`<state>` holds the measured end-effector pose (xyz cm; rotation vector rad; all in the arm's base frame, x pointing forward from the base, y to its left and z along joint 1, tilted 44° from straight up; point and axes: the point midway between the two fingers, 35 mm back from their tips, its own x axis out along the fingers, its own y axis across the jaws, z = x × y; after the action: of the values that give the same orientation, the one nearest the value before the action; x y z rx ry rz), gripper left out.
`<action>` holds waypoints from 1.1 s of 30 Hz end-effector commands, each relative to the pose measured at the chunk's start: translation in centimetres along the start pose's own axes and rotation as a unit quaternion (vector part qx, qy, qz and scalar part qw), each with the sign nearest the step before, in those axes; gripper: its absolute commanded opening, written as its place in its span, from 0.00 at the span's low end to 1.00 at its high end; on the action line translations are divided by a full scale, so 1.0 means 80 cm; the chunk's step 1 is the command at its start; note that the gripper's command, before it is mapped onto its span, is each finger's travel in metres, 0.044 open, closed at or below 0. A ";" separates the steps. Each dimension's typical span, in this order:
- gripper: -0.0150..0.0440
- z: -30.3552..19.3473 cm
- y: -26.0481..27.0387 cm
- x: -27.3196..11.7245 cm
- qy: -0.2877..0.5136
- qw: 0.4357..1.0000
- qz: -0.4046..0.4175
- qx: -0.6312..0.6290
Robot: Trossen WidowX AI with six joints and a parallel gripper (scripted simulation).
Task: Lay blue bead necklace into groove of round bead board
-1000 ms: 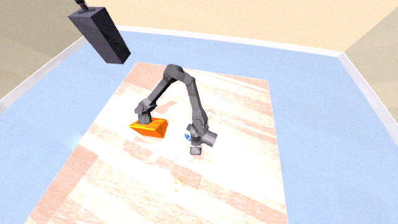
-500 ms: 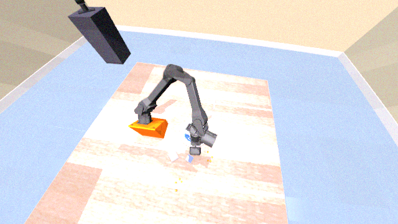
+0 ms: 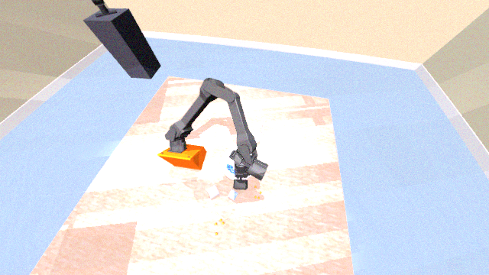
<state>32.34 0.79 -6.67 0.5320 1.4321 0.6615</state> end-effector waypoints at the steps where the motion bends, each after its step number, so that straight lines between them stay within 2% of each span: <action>1: 0.25 0.017 0.006 -0.002 -0.003 1.000 -0.002 -0.002; 33: 0.25 0.020 0.007 0.018 -0.003 1.000 -0.001 -0.002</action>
<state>34.13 2.07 -7.02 0.5207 1.4178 0.6600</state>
